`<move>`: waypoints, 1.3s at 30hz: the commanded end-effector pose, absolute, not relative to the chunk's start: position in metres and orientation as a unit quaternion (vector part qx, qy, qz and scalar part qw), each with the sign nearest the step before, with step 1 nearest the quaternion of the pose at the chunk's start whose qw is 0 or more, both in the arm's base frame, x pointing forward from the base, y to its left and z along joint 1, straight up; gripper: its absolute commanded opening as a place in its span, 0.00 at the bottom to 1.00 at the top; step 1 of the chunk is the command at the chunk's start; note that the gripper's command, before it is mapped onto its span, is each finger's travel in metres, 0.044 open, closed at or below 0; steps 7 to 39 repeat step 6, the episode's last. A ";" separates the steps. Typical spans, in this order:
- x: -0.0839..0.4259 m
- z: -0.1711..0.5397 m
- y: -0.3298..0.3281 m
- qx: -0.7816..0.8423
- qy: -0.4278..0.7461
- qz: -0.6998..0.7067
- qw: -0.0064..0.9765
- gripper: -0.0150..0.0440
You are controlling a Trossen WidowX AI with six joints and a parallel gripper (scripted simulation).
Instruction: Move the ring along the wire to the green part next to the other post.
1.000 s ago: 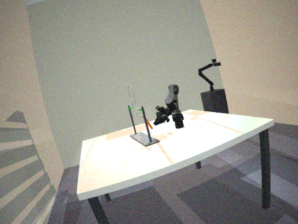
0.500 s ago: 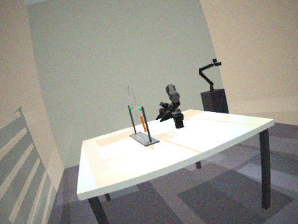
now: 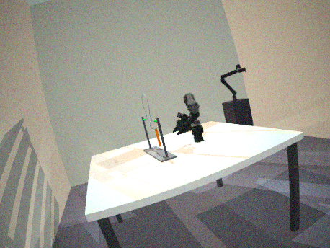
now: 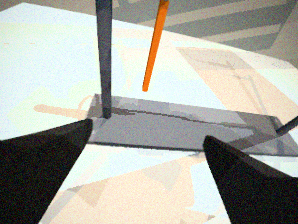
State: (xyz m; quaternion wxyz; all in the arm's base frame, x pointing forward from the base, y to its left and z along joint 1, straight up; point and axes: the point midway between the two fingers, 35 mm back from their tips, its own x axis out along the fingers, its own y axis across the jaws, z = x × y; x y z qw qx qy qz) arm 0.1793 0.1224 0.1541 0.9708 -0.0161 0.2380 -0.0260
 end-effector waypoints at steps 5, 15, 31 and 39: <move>0.179 0.155 0.122 -0.014 0.237 -0.028 0.971 1.00; 0.179 0.155 0.122 -0.014 0.237 -0.028 0.971 1.00; 0.179 0.155 0.122 -0.014 0.237 -0.028 0.971 1.00; 0.179 0.155 0.122 -0.014 0.237 -0.028 0.971 1.00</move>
